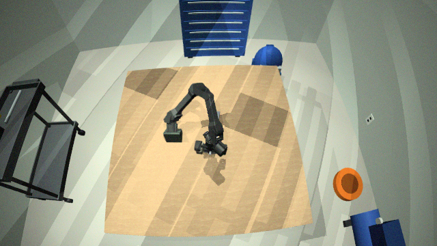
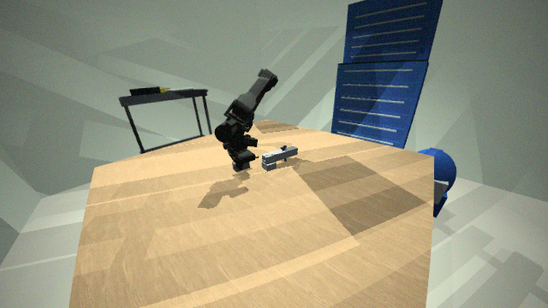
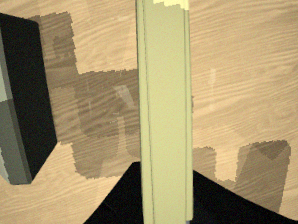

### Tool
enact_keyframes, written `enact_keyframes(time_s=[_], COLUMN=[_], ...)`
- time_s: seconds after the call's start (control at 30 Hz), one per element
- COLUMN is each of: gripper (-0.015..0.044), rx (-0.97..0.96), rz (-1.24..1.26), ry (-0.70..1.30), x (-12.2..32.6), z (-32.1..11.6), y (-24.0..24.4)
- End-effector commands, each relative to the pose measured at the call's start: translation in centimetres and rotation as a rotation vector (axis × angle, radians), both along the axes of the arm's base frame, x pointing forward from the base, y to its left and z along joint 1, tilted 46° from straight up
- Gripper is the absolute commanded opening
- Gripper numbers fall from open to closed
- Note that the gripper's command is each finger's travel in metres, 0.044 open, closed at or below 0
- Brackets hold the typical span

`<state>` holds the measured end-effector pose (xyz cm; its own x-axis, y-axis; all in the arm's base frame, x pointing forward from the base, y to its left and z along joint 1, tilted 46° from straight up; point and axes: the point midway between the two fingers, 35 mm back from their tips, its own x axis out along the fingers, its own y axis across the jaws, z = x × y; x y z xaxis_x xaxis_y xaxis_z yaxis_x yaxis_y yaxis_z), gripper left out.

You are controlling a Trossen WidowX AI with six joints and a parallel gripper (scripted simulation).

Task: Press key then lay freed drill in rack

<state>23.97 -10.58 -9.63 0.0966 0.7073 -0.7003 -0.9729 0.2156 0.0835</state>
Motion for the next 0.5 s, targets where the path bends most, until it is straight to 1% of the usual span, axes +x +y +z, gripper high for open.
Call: enact_keyframes(time_s=[0.0, 0.47], gripper=[0.0, 0.0], rx=[-0.005, -0.006], rz=[0.005, 0.005], ry=[-0.003, -0.003], x=[-0.01, -0.12], z=[0.2, 0.77], y=[-0.27, -0.71])
